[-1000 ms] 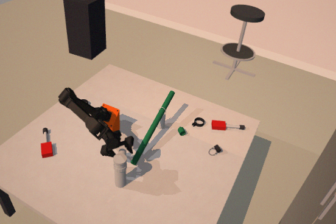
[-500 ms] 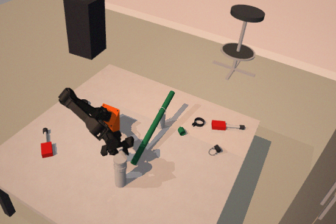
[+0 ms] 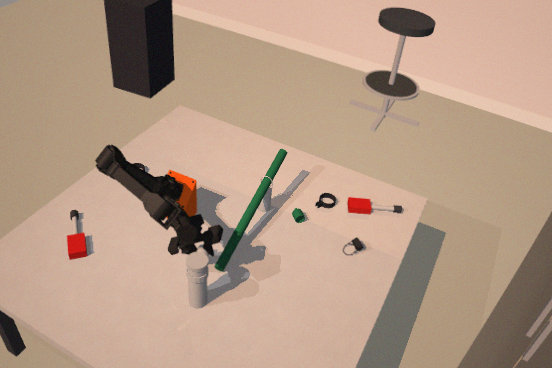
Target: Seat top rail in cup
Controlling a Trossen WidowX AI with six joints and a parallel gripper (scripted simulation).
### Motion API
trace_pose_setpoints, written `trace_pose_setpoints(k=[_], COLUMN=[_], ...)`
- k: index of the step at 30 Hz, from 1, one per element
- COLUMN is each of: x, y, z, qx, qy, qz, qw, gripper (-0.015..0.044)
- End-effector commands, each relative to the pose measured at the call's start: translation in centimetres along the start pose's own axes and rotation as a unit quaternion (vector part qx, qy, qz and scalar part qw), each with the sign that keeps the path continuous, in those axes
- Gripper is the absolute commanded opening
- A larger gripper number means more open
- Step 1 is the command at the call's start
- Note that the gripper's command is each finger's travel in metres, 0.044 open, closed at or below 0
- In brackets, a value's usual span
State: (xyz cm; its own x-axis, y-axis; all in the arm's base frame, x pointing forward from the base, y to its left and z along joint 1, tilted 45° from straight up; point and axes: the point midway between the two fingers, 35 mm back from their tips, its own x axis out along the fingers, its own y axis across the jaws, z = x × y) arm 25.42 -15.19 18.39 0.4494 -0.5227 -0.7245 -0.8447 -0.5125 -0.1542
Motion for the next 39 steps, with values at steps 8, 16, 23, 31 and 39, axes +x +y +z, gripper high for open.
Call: trace_pose_setpoints(k=[8, 16, 23, 31, 39], x=[0.5, 0.7, 0.9, 1.2, 1.5], y=[-0.7, -1.1, -1.4, -1.9, -2.4], z=[0.1, 0.1, 0.0, -0.1, -0.2], qx=[0.037, 0.058, 0.075, 0.101, 0.128], qy=[0.019, 0.031, 0.040, 0.055, 0.070], qz=[-0.001, -0.001, -0.001, -0.001, -0.001], qw=[0.999, 0.998, 0.996, 0.993, 0.989], gripper=[0.0000, 0.0000, 0.0000, 0.0000, 0.0000])
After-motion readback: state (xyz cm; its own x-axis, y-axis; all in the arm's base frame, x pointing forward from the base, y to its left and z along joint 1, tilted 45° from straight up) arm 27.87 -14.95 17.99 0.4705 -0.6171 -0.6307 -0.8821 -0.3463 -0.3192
